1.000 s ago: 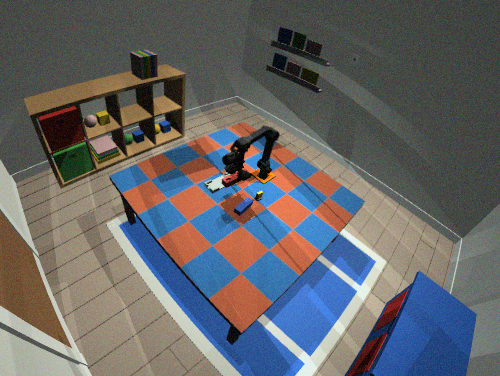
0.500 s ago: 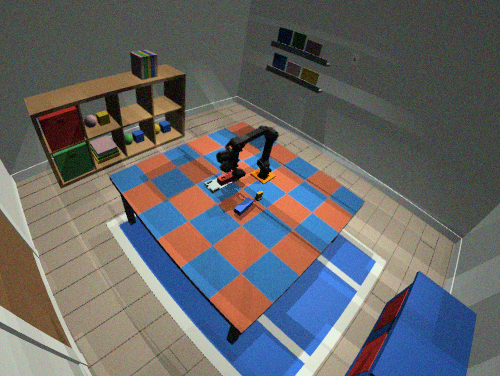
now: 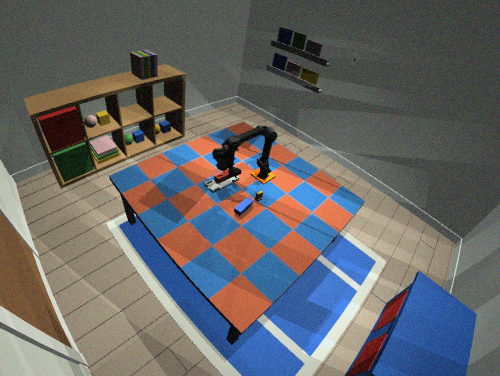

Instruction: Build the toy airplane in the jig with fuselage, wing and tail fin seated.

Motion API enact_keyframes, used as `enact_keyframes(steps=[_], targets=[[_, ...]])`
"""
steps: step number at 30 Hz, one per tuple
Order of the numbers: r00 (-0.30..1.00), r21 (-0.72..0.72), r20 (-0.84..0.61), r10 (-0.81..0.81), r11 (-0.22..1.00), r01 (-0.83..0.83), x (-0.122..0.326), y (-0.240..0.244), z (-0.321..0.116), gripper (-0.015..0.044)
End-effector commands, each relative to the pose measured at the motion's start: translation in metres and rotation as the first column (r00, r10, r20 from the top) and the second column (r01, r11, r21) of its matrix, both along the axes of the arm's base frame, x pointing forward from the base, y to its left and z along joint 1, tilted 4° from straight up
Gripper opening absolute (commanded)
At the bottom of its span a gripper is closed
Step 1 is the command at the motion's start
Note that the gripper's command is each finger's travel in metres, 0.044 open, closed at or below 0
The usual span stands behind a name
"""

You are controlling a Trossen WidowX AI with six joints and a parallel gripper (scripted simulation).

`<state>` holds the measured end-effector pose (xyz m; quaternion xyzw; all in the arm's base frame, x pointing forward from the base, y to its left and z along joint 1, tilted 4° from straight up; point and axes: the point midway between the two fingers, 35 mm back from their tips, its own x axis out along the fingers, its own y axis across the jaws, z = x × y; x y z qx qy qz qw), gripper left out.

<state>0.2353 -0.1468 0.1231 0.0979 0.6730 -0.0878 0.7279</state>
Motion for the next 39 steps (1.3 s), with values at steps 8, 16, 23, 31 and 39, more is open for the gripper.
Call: enact_keyframes(steps=[8,16,23,31,39], targets=[[1.000,0.003,0.001,0.011,1.000,-0.011,-0.016,-0.025,-0.017,0.0000],[1.000,0.003,0.001,0.011,1.000,-0.011,-0.016,-0.025,-0.017,0.0184],[1.000,0.003,0.001,0.011,1.000,-0.011,-0.016,-0.025,-0.017,0.0195],[1.000,0.003,0.001,0.011,1.000,-0.011,-0.016,-0.025,-0.019,0.0195],[1.000,0.003,0.001,0.011,1.000,-0.011,-0.014,-0.025,-0.032,0.0195]])
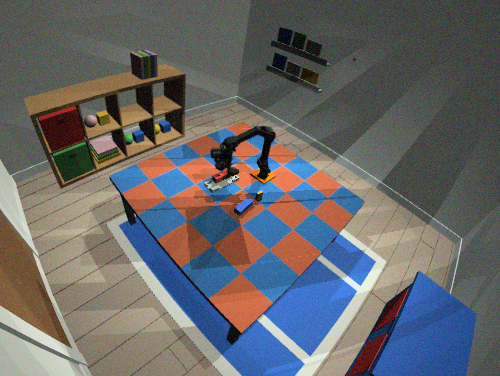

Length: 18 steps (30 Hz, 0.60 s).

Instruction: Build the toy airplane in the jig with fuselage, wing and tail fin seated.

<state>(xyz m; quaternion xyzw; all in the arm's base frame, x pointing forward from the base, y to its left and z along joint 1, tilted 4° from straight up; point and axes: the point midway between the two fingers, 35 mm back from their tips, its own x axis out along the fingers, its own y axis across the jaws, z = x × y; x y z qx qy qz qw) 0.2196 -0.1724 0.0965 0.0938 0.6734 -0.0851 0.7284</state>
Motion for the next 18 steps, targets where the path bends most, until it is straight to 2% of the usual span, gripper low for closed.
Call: enact_keyframes(steps=[1,18], targets=[[1.000,0.005,0.001,0.001,1.000,-0.001,0.002,0.000,-0.007,0.0195],[1.000,0.006,0.001,0.001,1.000,-0.001,0.003,0.001,-0.031,0.0195]])
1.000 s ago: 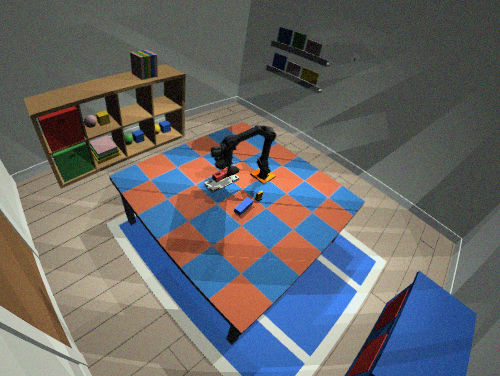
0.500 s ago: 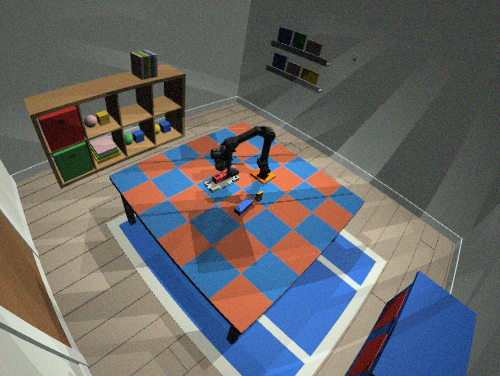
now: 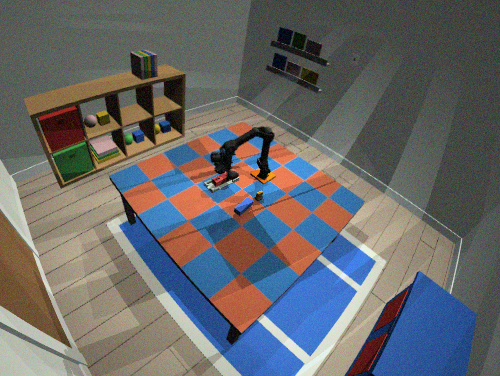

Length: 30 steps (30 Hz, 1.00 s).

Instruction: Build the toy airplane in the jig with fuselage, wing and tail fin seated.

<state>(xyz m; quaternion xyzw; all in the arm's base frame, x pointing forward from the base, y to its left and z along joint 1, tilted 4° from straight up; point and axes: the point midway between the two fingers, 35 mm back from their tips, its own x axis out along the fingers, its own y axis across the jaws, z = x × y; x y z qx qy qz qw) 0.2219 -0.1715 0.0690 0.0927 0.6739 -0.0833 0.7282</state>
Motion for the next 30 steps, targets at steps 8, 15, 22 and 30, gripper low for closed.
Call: enact_keyframes(steps=[8,15,22,30], targets=[[1.000,0.001,-0.001,0.000,1.000,0.000,-0.0001,0.0001,-0.0008,0.0109],[1.000,0.001,-0.001,0.000,1.000,0.000,-0.0001,0.0001,-0.0008,0.0135],[1.000,0.001,-0.001,0.000,1.000,0.000,-0.0001,0.0001,-0.0008,0.0319],[1.000,0.001,-0.001,0.000,1.000,0.000,-0.0001,0.0001,-0.0008,0.0440]])
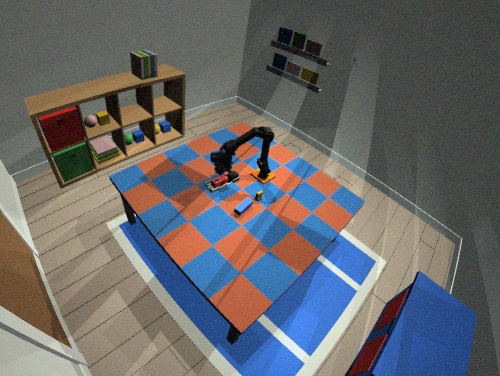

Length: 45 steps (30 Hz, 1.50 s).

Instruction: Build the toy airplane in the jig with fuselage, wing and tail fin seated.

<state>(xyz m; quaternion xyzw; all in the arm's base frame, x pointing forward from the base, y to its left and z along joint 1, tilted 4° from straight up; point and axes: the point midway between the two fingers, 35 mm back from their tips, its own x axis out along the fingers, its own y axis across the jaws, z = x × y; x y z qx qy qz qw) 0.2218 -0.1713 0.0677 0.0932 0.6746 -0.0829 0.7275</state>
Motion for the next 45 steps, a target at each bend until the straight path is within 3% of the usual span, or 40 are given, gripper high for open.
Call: enact_keyframes(steps=[1,5,13,18,22,28,37,45], targets=[[1.000,-0.001,0.001,0.000,1.000,0.000,0.000,0.000,0.001,0.0440],[1.000,-0.001,0.002,-0.001,1.000,0.001,0.001,-0.001,0.009,0.0440],[1.000,0.002,0.003,-0.003,1.000,0.003,-0.008,-0.001,0.104,0.0440],[1.000,0.002,0.003,-0.003,1.000,0.003,-0.006,-0.005,0.106,0.0440],[0.987,-0.011,0.004,0.163,0.987,-0.163,-0.004,-0.007,0.103,0.0440],[0.984,-0.012,0.003,0.178,0.984,-0.178,-0.003,-0.005,0.103,0.0440],[0.982,-0.012,-0.001,0.191,0.981,-0.191,0.065,0.078,0.103,0.0440],[0.983,0.001,0.014,0.181,0.984,-0.181,0.110,0.191,0.101,0.0440]])
